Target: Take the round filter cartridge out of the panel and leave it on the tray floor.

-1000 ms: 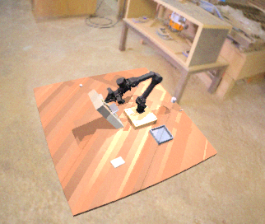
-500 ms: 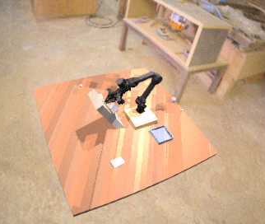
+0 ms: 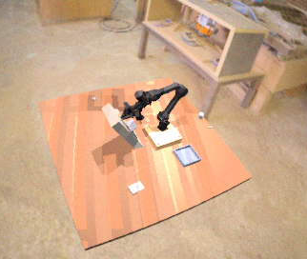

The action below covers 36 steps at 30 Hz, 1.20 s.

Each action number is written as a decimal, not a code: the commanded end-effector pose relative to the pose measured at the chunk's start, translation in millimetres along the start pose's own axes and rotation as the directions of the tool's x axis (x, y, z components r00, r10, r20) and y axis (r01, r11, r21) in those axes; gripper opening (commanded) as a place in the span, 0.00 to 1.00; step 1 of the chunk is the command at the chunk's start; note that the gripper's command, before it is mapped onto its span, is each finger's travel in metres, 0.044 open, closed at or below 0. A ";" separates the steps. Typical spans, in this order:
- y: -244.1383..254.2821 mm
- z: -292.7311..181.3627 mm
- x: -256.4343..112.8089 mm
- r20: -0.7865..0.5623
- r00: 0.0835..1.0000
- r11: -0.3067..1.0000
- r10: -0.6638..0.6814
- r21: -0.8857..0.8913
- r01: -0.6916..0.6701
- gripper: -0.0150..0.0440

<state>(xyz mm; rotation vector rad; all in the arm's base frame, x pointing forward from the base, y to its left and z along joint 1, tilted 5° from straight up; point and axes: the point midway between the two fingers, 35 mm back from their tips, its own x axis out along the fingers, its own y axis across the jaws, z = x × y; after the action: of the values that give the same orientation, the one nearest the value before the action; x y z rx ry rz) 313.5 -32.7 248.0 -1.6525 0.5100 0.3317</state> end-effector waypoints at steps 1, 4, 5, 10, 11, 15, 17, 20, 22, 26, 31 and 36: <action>-0.4 0.7 1.9 0.004 1.000 1.000 -0.002 -0.002 0.002 0.44; -0.1 0.8 1.9 0.004 1.000 1.000 -0.002 -0.002 0.002 0.44; 0.0 0.9 1.9 0.004 1.000 1.000 -0.001 -0.002 0.002 0.44; 0.2 1.0 1.9 0.004 1.000 1.000 -0.001 -0.002 0.001 0.44; 0.2 1.0 2.1 0.004 1.000 1.000 -0.002 -0.002 0.002 0.44; 0.2 1.0 5.3 0.004 1.000 1.000 -0.002 -0.002 0.002 0.44; 0.2 1.0 5.5 0.004 1.000 1.000 -0.002 -0.002 0.002 0.44; 0.2 1.0 5.5 0.004 1.000 1.000 -0.002 -0.002 0.002 0.44; 0.2 1.0 5.5 0.004 1.000 1.000 -0.002 -0.002 0.002 0.44; 0.2 1.0 9.5 0.004 1.000 1.000 -0.002 -0.002 0.002 0.44; 0.2 1.0 12.0 0.004 1.000 1.000 -0.002 -0.002 0.002 0.44; 0.1 1.0 13.8 0.004 1.000 1.000 -0.002 -0.002 0.002 0.44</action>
<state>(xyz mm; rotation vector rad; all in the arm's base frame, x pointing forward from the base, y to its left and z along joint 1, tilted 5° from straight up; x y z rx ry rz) 322.1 -34.1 242.5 -1.6521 0.5105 0.3297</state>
